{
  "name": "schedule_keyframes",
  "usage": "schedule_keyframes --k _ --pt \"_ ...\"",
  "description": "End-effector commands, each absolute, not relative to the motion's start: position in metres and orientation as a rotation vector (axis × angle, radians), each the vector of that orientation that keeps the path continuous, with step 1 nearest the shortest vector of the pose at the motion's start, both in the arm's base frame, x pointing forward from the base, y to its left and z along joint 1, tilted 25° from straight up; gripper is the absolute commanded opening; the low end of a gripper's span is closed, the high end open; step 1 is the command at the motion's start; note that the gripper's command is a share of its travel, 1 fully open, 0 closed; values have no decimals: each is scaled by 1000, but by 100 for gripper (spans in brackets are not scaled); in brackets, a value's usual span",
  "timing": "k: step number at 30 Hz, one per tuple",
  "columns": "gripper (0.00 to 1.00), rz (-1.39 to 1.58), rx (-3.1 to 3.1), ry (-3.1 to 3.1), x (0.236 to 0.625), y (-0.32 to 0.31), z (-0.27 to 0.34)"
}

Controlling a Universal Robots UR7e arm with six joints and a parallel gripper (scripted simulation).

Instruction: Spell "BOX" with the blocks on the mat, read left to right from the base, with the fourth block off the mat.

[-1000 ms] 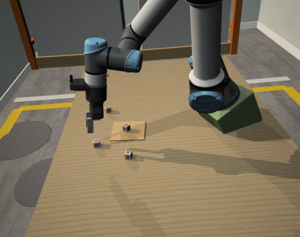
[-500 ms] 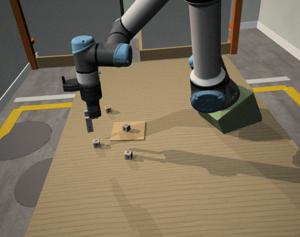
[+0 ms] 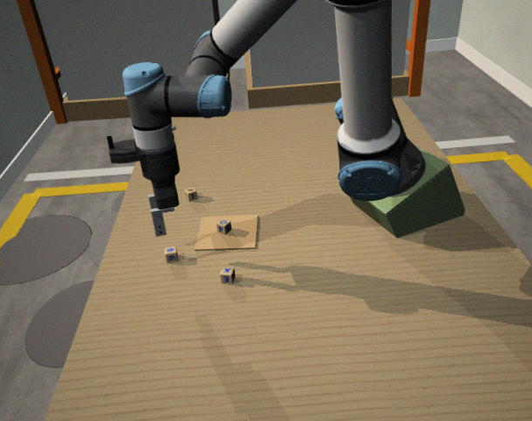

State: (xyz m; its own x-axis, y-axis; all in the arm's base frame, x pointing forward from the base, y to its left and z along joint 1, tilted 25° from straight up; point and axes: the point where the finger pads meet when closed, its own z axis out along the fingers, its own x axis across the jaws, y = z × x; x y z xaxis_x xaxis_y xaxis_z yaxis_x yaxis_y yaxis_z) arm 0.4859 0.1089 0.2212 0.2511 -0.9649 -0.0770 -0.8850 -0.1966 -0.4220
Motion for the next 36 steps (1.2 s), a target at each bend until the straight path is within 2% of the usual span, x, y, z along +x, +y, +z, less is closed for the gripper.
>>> schedule_keyframes --k 1,18,36 --pt "100 -289 -2149 1691 486 109 222" --pt "100 -268 -2080 1767 487 108 222" --pt "100 -141 -1636 2156 487 105 220"
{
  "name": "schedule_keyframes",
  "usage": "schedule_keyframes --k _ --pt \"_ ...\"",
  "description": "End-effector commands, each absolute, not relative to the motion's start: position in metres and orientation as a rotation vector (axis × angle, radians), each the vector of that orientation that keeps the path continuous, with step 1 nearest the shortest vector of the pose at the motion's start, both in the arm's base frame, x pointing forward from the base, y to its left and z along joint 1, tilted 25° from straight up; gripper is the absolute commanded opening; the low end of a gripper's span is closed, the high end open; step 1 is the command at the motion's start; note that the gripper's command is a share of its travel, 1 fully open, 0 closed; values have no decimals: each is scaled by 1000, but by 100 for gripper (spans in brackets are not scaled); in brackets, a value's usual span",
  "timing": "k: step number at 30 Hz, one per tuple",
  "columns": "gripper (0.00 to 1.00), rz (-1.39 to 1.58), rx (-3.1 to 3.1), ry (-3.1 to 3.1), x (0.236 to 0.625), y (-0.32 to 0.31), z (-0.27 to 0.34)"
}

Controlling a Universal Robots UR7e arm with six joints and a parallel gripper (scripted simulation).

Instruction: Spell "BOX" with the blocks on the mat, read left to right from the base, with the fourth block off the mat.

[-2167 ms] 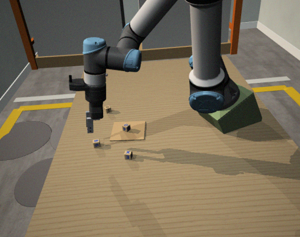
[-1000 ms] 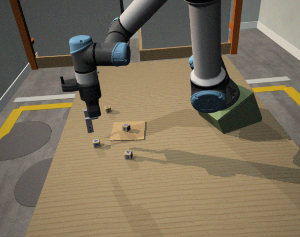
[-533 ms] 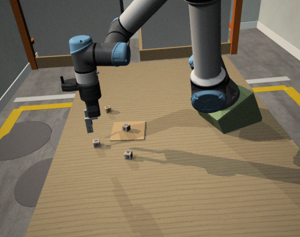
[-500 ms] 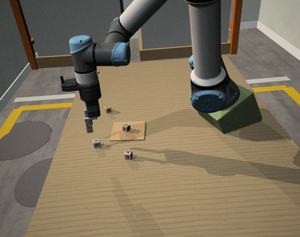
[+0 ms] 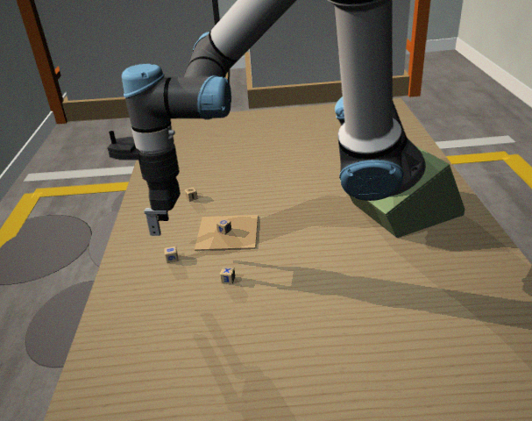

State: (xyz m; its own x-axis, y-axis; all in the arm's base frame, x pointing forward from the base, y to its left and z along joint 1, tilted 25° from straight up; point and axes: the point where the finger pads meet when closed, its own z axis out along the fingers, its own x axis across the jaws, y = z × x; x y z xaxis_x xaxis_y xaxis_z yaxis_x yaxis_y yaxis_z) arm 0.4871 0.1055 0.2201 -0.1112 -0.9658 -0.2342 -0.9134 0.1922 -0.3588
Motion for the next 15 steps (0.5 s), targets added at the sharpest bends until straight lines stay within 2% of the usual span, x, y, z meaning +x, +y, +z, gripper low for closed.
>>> schedule_keyframes --k 1,15 --pt "100 -133 -1606 2176 487 104 220" --pt "100 -28 -1207 2413 484 102 218"
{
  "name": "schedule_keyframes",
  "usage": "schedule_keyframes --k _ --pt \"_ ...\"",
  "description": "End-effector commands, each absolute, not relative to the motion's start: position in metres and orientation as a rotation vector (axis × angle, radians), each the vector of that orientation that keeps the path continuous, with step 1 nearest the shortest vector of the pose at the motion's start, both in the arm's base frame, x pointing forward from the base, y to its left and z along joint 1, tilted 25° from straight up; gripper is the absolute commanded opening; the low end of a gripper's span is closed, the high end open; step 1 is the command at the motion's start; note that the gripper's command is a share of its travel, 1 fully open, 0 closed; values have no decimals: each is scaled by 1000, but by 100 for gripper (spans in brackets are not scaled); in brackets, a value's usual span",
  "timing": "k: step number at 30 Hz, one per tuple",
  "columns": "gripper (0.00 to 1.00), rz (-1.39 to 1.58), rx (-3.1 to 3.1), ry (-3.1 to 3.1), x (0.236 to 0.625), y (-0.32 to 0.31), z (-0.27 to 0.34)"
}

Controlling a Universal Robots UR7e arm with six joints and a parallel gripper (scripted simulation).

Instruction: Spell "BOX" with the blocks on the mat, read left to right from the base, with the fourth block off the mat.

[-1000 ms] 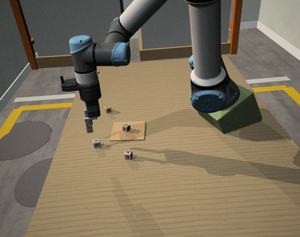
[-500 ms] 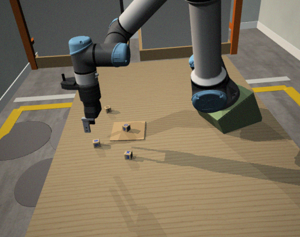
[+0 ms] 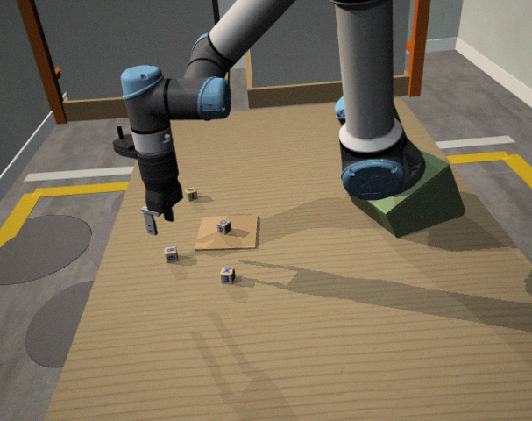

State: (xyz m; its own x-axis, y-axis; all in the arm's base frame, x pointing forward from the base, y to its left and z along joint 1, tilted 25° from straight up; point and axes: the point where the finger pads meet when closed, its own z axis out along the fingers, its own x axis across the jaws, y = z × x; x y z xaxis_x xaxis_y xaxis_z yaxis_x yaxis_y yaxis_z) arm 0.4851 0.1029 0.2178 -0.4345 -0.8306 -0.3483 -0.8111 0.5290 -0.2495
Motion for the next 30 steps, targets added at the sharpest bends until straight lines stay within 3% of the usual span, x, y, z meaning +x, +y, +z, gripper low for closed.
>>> schedule_keyframes --k 1,30 --pt "100 -20 -1175 2429 484 102 217" --pt "100 133 -531 2652 475 103 213"
